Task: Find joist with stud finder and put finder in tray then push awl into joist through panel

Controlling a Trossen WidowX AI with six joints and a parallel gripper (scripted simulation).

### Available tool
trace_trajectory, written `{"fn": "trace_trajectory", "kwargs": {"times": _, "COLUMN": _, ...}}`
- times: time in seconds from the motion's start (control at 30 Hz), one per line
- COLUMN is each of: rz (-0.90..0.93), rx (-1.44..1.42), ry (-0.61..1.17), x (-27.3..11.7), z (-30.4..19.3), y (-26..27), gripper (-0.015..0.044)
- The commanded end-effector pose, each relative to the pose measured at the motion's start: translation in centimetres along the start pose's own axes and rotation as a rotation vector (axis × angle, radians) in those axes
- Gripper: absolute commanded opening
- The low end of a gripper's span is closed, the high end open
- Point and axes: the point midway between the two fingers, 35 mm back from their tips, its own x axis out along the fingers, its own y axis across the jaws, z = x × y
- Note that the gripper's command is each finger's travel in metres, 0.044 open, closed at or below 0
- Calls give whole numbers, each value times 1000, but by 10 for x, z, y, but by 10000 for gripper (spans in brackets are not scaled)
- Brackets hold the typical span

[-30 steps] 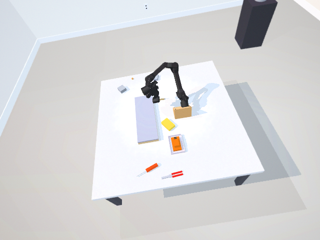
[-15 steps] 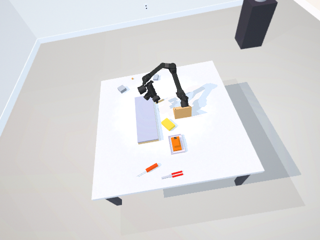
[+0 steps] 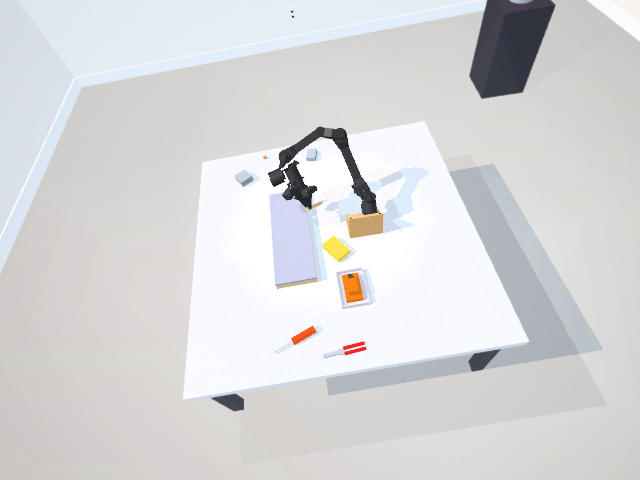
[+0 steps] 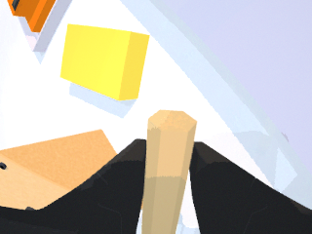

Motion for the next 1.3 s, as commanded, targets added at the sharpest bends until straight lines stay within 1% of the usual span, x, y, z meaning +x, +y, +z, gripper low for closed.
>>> {"fn": "trace_trajectory", "kwargs": {"times": 0.0, "rz": 64, "rx": -98, "ry": -55, "x": -4, "z": 11, "y": 0, "gripper": 0}}
{"fn": "trace_trajectory", "kwargs": {"times": 0.3, "rz": 193, "rx": -348, "ry": -211, "x": -14, "z": 30, "y": 0, "gripper": 0}}
{"fn": "trace_trajectory", "kwargs": {"times": 0.6, "rz": 264, "rx": -594, "ry": -413, "x": -29, "z": 48, "y": -5, "gripper": 0}}
{"fn": "trace_trajectory", "kwargs": {"times": 0.9, "rz": 266, "rx": -831, "ry": -648, "x": -47, "z": 65, "y": -14, "gripper": 0}}
{"fn": "trace_trajectory", "kwargs": {"times": 1.13, "rz": 221, "rx": -1004, "ry": -847, "x": -65, "z": 76, "y": -23, "gripper": 0}}
{"fn": "trace_trajectory", "kwargs": {"times": 1.27, "rz": 206, "rx": -1038, "ry": -889, "x": -69, "z": 78, "y": -25, "gripper": 0}}
